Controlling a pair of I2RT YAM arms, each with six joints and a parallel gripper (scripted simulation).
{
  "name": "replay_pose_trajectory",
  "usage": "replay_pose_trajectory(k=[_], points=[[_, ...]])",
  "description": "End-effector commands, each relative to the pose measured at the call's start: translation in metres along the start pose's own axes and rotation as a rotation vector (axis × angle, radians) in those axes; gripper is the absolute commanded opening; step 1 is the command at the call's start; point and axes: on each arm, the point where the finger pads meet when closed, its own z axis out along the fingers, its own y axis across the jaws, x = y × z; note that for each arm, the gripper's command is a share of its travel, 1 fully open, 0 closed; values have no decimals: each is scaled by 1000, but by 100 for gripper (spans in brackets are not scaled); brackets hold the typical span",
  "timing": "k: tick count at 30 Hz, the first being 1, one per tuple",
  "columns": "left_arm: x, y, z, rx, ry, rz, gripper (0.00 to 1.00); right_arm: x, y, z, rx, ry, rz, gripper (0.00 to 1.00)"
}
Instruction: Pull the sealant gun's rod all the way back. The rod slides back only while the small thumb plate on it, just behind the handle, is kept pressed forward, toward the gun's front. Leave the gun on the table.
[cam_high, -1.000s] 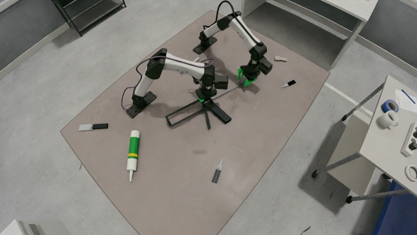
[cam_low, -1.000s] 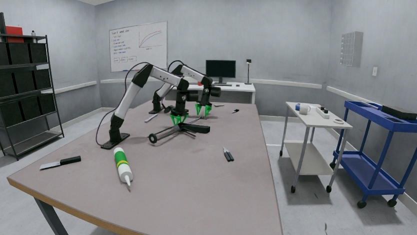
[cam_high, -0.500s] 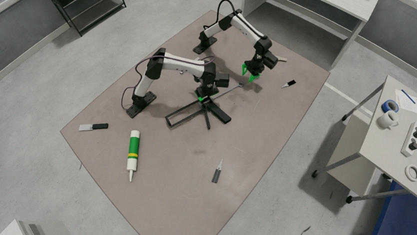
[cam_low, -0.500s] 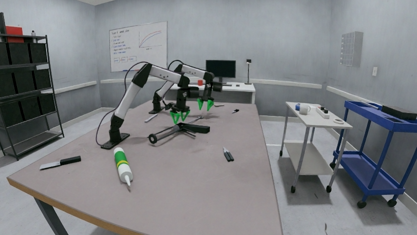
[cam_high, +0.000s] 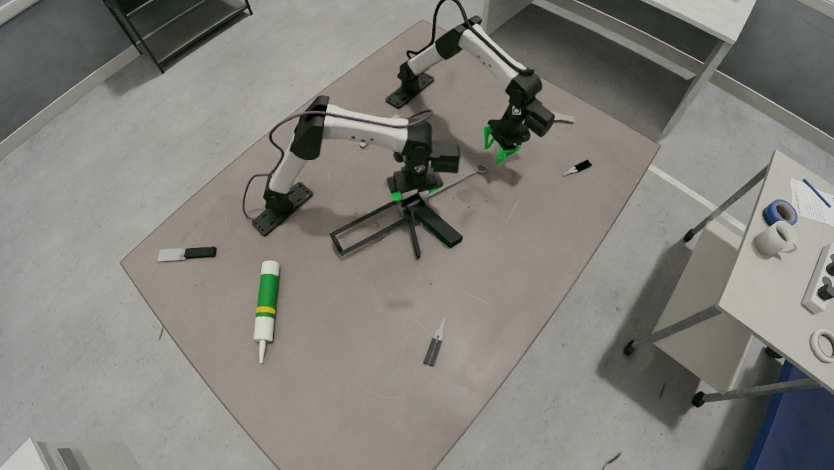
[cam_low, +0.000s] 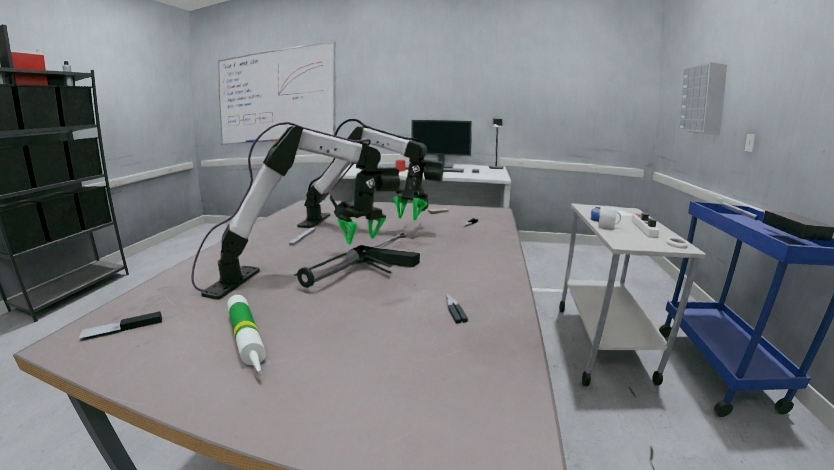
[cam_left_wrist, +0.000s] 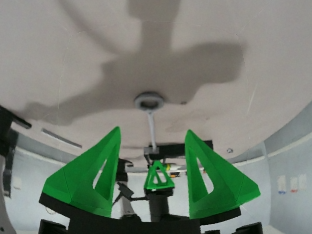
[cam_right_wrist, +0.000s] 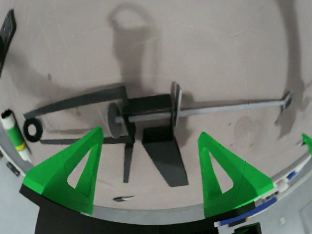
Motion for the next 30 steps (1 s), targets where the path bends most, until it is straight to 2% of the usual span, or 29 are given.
replay_pose_trajectory(k=[1, 10, 12, 23, 27, 29, 30], points=[[33, -8, -30, 98, -76, 227, 66, -5, -6, -24, 65, 65, 214, 100], [98, 7, -70, 215, -203, 624, 66, -12, -5, -25, 91, 58, 648, 100], [98, 7, -70, 215, -203, 624, 66, -12, -5, -25, 91, 58, 648, 100], [167, 45, -111, 363, -382, 1092, 66, -17, -5, -26, 124, 28, 1204, 100], [186, 61, -123, 414, -446, 1237, 66, -19, -5, -27, 133, 15, 1386, 100], [186, 61, -123, 414, -446, 1237, 66, -19, -5, -27, 133, 15, 1386, 100], [191, 65, -126, 429, -470, 1281, 66, -20, -5, -27, 136, 10, 1449, 100]])
